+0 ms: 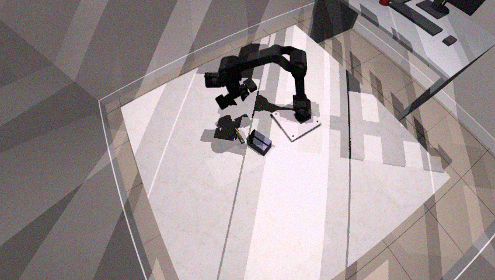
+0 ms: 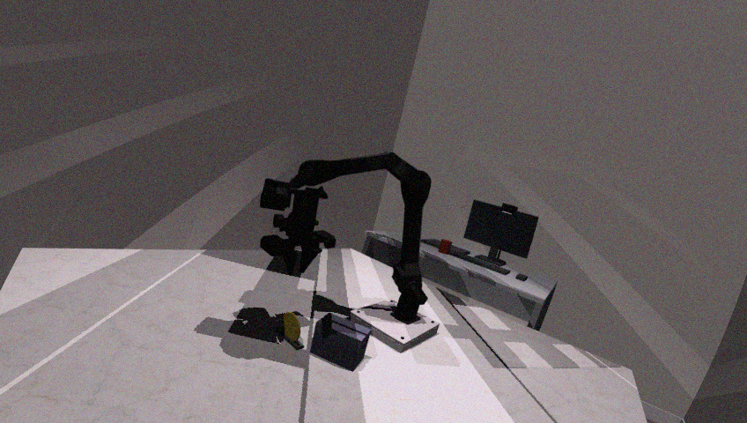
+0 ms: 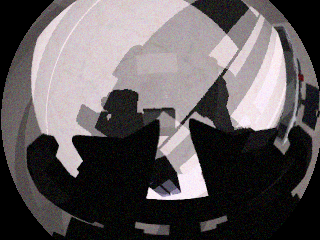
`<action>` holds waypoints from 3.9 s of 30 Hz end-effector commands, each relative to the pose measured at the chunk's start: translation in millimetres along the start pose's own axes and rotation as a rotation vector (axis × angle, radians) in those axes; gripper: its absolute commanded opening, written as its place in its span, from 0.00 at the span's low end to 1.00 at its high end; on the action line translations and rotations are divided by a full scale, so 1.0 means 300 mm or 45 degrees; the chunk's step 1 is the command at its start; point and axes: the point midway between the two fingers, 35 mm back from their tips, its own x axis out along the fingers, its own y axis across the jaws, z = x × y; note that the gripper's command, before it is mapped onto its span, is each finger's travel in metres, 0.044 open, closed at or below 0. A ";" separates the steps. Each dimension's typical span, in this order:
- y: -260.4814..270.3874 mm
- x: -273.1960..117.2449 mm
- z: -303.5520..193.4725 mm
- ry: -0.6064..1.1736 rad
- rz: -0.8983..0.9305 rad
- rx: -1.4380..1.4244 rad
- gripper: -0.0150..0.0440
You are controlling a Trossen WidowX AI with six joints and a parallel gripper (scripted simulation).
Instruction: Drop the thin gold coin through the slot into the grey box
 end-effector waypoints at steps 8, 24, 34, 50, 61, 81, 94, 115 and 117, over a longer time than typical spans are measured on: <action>0.231 -0.132 -0.350 0.081 0.151 -0.013 0.53; 0.249 0.034 -0.366 0.081 0.151 -0.013 0.53; 0.258 0.079 -0.368 0.081 0.151 -0.013 0.53; 0.270 0.165 -0.373 0.081 0.151 -0.013 0.53; 0.273 0.225 -0.378 0.081 0.151 -0.013 0.53; 0.273 0.266 -0.382 0.081 0.150 -0.013 0.25; 0.289 0.223 -0.372 0.086 0.196 -0.031 0.25; 0.266 0.054 -0.364 0.083 0.168 -0.020 0.25; 0.262 0.038 -0.363 0.082 0.166 -0.018 0.25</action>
